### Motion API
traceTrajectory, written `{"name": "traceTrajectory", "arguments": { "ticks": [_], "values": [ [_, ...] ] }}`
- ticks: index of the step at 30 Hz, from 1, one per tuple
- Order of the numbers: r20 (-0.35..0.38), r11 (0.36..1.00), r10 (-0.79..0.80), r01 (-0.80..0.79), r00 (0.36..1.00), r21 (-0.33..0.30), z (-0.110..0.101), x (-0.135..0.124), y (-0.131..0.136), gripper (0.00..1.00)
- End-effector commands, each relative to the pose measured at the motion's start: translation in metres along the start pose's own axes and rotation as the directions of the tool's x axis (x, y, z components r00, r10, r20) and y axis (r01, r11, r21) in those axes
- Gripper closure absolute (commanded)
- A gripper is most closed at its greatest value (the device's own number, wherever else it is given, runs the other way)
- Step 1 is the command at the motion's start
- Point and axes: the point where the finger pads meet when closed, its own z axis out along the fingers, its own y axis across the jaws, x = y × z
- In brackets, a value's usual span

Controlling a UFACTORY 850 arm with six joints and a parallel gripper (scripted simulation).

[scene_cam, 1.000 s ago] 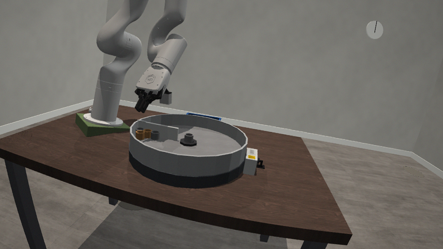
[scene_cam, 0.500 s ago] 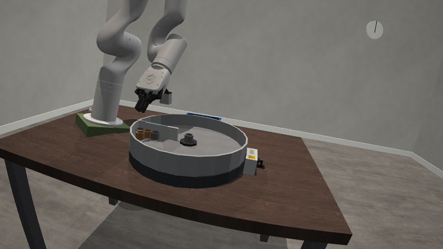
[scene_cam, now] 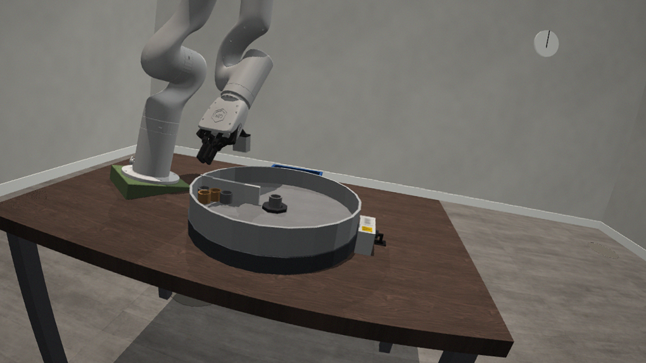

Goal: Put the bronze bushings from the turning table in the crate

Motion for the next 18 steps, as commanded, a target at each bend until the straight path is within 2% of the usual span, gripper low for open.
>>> {"name": "traceTrajectory", "arguments": {
  "ticks": [1, 18],
  "values": [
    [0.000, 1.000, 0.001, -0.001, 1.000, -0.001, -0.0002, -0.0003, 0.0006, 0.89],
    [0.000, 1.000, 0.009, -0.009, 1.000, 0.006, 0.0004, 0.0001, 0.0007, 0.89]
  ]
}}
